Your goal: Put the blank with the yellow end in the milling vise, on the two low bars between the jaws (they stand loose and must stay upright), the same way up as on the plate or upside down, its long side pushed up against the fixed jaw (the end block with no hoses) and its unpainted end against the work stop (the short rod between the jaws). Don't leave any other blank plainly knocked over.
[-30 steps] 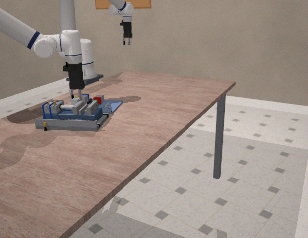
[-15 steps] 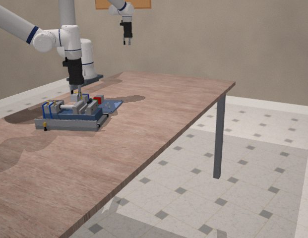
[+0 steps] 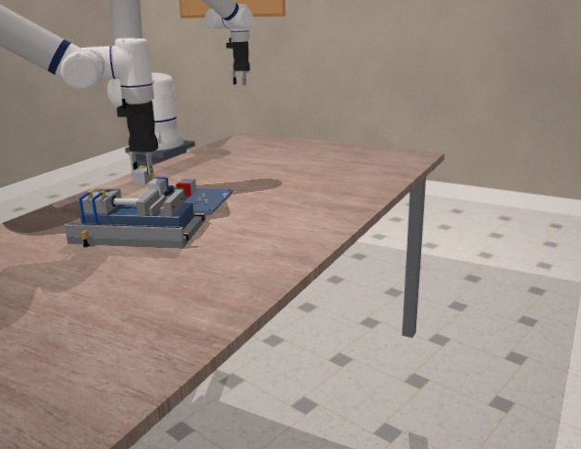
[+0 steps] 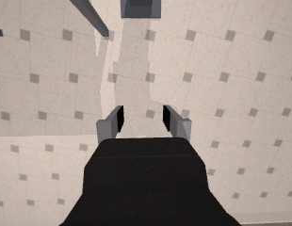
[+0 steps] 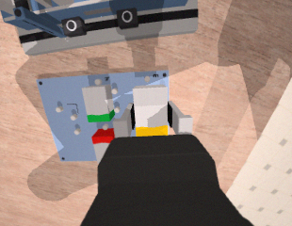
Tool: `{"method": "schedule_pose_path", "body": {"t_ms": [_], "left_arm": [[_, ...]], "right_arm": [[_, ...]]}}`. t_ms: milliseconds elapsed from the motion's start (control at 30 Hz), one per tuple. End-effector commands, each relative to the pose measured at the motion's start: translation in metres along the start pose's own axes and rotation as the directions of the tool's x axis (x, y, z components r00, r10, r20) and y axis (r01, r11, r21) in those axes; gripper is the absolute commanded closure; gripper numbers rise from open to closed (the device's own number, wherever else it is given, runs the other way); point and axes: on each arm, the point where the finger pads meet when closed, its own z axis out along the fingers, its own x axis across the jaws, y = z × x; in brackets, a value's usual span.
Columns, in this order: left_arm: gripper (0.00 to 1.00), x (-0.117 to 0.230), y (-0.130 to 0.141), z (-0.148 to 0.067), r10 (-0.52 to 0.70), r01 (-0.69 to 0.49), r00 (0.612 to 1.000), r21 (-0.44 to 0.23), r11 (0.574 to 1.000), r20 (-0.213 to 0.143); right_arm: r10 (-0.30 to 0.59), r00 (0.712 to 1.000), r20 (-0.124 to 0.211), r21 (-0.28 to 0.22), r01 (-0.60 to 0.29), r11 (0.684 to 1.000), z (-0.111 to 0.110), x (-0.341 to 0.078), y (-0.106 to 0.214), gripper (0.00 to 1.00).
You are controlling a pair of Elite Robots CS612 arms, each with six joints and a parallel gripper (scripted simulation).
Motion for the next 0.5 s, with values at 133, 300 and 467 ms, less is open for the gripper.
{"method": "schedule_pose_path", "body": {"t_ms": [133, 300, 467], "left_arm": [[0.0, 0.0, 0.001, -0.001, 0.0, 0.0, 1.0, -0.001, 1.0, 0.0], [0.0, 0.0, 0.001, -0.001, 0.0, 0.0, 1.0, -0.001, 1.0, 0.0], [0.0, 0.0, 0.001, -0.001, 0.0, 0.0, 1.0, -0.001, 1.0, 0.0]], "right_arm": [[0.0, 1.0, 0.002, -0.001, 0.0, 1.0, -0.016, -0.001, 0.0, 1.0], [0.0, 1.0, 0.002, -0.001, 0.0, 1.0, -0.023, -0.001, 0.0, 1.0], [0.0, 1.0, 0.002, -0.001, 0.0, 1.0, -0.03, -0.001, 0.0, 1.0]]}}
